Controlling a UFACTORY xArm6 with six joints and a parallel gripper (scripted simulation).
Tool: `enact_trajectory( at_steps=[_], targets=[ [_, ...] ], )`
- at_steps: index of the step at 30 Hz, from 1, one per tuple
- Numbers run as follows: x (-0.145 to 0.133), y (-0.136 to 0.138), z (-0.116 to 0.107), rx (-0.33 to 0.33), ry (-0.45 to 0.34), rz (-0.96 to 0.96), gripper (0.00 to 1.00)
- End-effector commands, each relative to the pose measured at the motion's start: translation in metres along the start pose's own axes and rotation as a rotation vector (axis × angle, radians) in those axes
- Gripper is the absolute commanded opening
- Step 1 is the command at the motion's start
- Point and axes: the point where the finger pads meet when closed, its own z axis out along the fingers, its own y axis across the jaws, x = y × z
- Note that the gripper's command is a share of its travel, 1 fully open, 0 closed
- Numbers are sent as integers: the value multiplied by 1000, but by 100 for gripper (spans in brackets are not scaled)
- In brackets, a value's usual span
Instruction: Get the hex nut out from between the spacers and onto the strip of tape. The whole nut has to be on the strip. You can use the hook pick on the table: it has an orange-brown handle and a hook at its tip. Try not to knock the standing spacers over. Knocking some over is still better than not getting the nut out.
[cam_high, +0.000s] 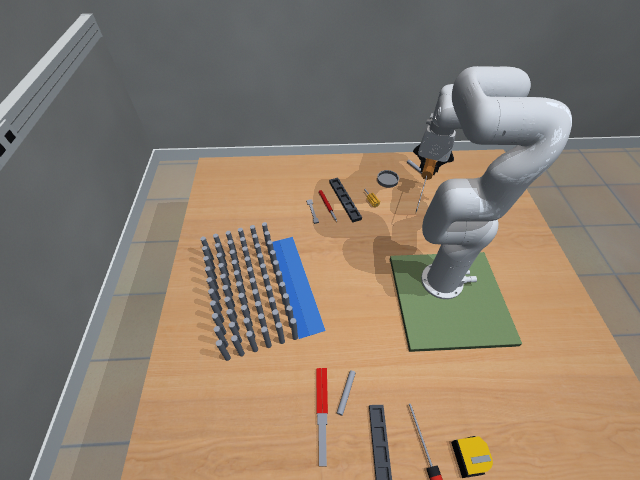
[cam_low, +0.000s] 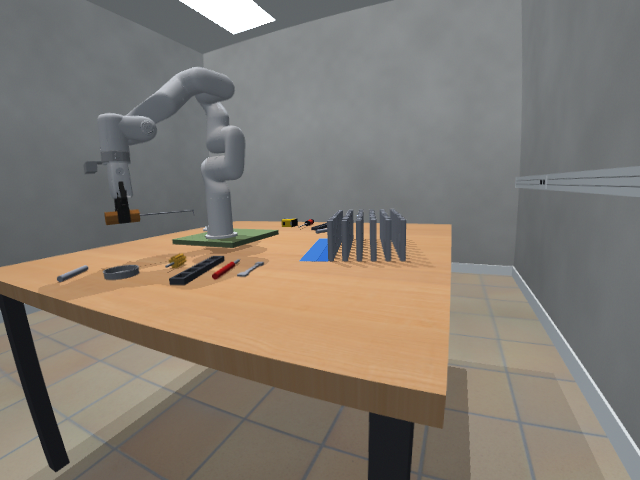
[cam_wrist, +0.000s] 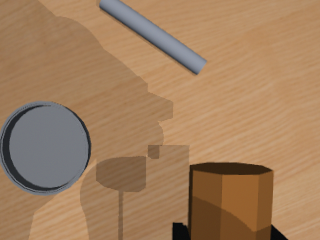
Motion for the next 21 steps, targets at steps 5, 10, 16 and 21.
enact_trajectory(
  at_steps=[5,10,16,21],
  targets=[
    [1,0,-23,2,4,0,0],
    [1,0,-28,2,4,0,0],
    [1,0,-29,2,4,0,0],
    [1,0,-29,2,4,0,0]
  ],
)
